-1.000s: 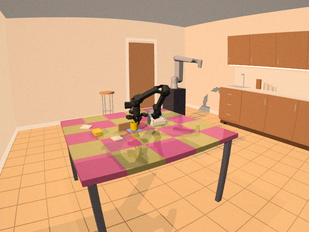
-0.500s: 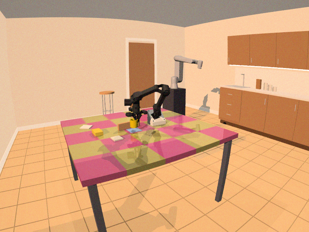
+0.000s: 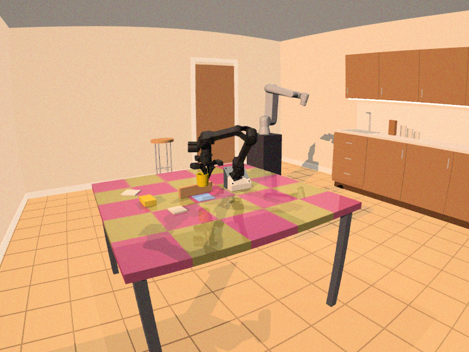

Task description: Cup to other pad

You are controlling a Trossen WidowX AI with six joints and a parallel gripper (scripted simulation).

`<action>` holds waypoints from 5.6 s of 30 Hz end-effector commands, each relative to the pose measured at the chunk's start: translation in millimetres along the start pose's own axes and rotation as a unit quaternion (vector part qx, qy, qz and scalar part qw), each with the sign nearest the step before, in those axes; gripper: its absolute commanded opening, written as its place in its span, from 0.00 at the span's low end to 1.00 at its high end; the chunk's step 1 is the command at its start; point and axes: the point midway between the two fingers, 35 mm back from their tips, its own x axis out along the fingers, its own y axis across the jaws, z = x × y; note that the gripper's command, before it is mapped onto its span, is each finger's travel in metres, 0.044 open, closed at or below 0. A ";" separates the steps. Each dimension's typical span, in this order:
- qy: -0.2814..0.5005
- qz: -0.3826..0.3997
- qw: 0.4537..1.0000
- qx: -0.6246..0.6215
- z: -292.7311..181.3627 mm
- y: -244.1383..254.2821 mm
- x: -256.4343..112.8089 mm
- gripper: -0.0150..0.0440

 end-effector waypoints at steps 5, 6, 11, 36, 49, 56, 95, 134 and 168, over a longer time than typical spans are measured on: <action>-0.001 0.001 1.000 -0.001 -0.5 -0.1 -16.2 0.25; -0.001 0.001 1.000 -0.001 -0.7 -0.1 -16.2 0.25; 0.001 0.001 1.000 0.000 -0.8 -0.1 -12.3 0.25; -0.002 0.002 1.000 -0.001 26.4 4.0 -12.9 0.25; -0.003 0.002 1.000 -0.001 54.5 7.4 -13.2 0.25; -0.003 0.002 1.000 -0.001 69.4 9.2 -13.5 0.25; -0.006 0.003 1.000 -0.002 151.0 19.4 -18.8 0.25; -0.006 0.003 1.000 -0.003 162.8 21.5 21.9 0.25; -0.007 0.002 1.000 -0.005 162.9 21.0 60.8 0.25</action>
